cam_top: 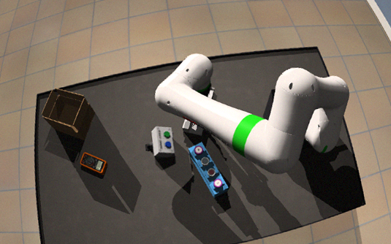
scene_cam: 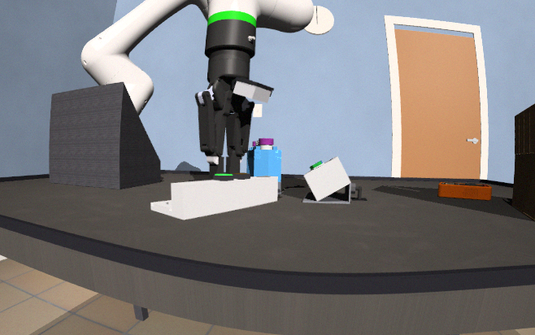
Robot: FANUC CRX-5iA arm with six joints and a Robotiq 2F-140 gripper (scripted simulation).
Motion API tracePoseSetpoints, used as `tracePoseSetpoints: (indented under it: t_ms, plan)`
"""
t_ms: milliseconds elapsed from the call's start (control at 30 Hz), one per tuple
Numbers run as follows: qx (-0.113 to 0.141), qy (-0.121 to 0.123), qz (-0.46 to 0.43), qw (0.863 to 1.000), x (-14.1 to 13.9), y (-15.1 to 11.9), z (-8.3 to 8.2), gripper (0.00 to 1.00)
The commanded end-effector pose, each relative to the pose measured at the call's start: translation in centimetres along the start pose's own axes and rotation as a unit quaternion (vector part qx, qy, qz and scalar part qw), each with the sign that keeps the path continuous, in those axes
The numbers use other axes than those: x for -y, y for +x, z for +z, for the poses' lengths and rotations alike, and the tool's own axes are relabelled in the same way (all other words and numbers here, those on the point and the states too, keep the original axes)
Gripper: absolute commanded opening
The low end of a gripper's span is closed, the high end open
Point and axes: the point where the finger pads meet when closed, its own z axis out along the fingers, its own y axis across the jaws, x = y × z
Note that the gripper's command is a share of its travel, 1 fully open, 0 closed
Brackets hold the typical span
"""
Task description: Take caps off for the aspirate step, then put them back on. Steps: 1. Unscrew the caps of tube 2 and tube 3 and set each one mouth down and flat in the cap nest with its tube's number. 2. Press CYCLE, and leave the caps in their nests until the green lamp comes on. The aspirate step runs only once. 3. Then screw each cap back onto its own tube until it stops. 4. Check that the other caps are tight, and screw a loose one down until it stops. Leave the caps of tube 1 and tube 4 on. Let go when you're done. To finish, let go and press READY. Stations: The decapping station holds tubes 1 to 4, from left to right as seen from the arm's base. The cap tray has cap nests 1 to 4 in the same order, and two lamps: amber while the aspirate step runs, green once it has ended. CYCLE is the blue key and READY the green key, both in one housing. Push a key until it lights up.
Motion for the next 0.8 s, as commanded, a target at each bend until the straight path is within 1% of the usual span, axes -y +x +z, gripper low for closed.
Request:
tracePoseSetpoints:
  t_ms: [0,133,467,533,767]
  plan:
    - [-0.001,0.000,0.000,1.000,0.0,0.1,-0.1,0.30]
    - [-0.001,0.000,0.000,1.000,0.0,0.1,-0.1,0.30]
    - [-0.001,0.000,0.000,1.000,0.0,0.1,-5.1,0.30]
    - [-0.001,0.000,0.000,1.000,0.0,0.1,-5.1,0.30]
    - [-0.001,0.000,0.000,1.000,0.0,0.0,-8.6,0.30]
